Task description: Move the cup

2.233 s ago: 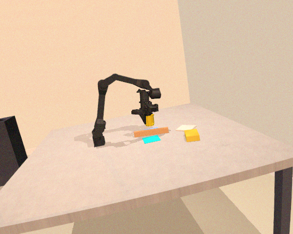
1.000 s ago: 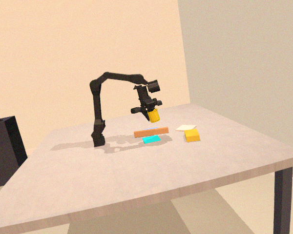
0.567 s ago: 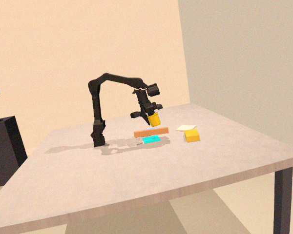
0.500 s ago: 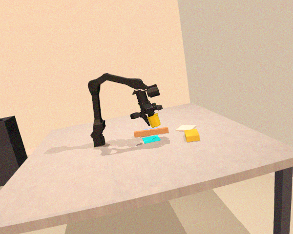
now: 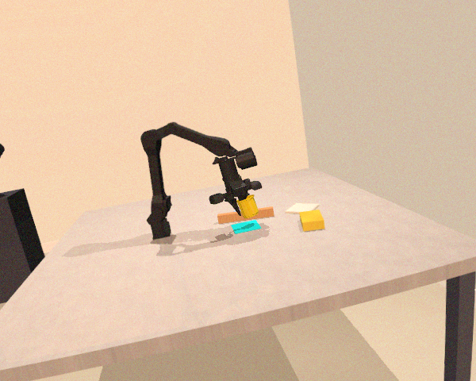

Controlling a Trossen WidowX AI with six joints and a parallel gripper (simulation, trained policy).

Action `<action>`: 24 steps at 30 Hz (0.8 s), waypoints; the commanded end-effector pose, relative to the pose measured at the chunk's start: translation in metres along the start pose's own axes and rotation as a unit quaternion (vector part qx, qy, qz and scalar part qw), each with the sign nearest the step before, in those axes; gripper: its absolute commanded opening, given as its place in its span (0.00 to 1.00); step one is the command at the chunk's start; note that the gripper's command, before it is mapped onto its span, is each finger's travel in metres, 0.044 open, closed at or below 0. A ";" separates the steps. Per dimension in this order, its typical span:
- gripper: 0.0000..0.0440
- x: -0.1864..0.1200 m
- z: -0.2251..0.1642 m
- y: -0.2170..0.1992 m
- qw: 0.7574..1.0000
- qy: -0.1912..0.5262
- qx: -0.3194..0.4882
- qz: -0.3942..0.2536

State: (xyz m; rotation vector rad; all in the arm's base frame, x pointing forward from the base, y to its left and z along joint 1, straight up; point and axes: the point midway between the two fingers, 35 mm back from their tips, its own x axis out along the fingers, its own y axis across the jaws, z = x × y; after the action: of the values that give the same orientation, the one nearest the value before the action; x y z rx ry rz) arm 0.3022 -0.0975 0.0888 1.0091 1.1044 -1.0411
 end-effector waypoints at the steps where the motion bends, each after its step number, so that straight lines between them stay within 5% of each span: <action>1: 0.03 0.009 -0.003 -0.010 1.000 0.001 0.005 -0.008; 10: 0.17 0.022 -0.004 -0.022 1.000 -0.002 0.012 -0.011; 16: 0.40 0.017 0.004 -0.017 1.000 -0.011 0.022 0.018; 24: 0.42 0.004 0.007 -0.017 0.998 -0.012 0.026 0.048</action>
State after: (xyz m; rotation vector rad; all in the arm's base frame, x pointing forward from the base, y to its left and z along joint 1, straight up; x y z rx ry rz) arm 0.2914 -0.1092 0.0819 1.0686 1.0073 -1.0234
